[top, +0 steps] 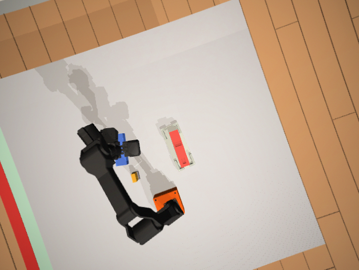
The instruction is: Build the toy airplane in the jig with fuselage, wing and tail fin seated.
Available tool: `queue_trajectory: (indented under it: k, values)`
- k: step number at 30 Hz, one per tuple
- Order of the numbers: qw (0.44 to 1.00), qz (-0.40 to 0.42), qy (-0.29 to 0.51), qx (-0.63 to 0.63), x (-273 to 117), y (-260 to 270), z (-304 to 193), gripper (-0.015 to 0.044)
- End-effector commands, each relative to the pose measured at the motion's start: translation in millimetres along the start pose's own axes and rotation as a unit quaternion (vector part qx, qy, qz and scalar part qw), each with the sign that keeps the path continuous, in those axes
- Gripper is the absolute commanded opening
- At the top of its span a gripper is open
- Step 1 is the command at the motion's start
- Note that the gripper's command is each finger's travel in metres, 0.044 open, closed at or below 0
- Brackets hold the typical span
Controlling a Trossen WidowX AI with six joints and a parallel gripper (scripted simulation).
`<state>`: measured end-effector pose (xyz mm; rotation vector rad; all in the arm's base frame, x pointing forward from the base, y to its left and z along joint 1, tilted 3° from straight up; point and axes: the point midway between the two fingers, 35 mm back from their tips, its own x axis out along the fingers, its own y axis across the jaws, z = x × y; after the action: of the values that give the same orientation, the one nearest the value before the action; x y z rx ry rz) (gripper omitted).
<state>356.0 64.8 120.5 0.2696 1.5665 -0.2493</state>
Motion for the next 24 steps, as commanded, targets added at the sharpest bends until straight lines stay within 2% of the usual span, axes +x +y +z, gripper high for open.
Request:
queue_trajectory:
  k: [1, 24]
  values:
    - [0.999, -0.002, 0.001, 0.041, 3, -15, 3, 0.0000]
    - [0.975, -0.007, 0.002, 0.223, 15, -89, 13, 0.0000]
